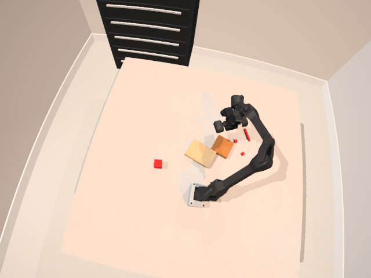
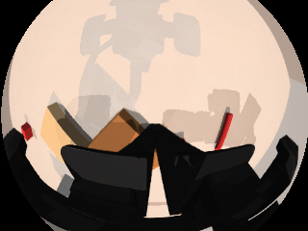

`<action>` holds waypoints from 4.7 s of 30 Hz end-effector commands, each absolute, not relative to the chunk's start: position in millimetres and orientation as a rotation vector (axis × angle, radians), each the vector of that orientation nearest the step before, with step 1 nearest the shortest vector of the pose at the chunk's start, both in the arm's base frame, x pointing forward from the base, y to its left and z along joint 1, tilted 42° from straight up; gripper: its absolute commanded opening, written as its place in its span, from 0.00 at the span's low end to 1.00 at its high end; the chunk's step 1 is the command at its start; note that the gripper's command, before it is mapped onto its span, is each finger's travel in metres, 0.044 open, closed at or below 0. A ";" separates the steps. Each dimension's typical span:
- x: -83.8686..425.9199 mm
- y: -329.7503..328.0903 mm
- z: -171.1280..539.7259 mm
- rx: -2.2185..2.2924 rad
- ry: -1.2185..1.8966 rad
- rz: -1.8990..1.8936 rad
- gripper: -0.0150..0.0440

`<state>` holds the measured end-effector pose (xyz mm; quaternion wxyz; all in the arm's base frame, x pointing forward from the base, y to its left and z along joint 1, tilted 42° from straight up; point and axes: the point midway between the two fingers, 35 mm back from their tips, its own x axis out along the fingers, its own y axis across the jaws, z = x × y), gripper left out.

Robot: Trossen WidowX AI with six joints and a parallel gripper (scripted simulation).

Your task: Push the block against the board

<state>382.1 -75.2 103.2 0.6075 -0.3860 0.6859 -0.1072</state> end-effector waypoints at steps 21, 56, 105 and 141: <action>360.2 -26.8 52.3 -1.464 1.713 0.402 0.25; 357.2 -73.4 19.9 -1.465 1.714 0.400 0.25; 373.4 -37.1 7.8 -1.468 1.704 0.398 0.25; 373.9 -60.1 82.4 -0.781 1.563 -0.354 0.25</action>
